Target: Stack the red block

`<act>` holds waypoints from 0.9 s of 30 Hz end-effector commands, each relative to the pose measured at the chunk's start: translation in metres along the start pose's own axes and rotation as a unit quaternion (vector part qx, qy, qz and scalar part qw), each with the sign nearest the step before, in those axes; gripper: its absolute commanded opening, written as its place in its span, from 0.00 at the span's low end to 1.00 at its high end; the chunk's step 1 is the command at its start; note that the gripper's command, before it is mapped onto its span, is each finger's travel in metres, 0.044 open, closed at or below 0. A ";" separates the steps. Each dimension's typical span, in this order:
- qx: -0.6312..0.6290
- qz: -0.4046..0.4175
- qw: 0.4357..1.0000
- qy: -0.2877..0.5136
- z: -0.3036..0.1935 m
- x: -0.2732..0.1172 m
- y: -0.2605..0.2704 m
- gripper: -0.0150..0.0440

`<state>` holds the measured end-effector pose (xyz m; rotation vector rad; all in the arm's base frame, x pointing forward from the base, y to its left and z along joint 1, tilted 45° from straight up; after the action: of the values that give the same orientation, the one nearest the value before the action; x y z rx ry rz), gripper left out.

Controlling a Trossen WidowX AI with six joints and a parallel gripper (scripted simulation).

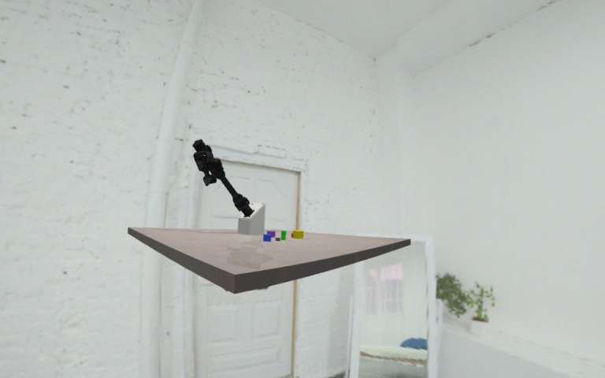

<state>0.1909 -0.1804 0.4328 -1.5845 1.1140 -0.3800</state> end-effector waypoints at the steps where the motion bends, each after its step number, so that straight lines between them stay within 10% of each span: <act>1: 0.058 0.057 0.996 -0.042 0.046 0.037 0.015 1.00; 27: 0.298 0.339 0.892 0.009 0.308 0.092 0.178 1.00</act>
<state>0.3773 -0.0894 0.1836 -0.6791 1.2526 -0.1969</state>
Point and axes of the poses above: the point midway between the two fingers, 35 mm back from their tips, its own x axis out along the fingers, its own y axis across the jaws, z = x × y, the point moved 4 cm from there along -x, back along the fingers, and after that the axes turned 1 degree about x, right-handed, at the moved point
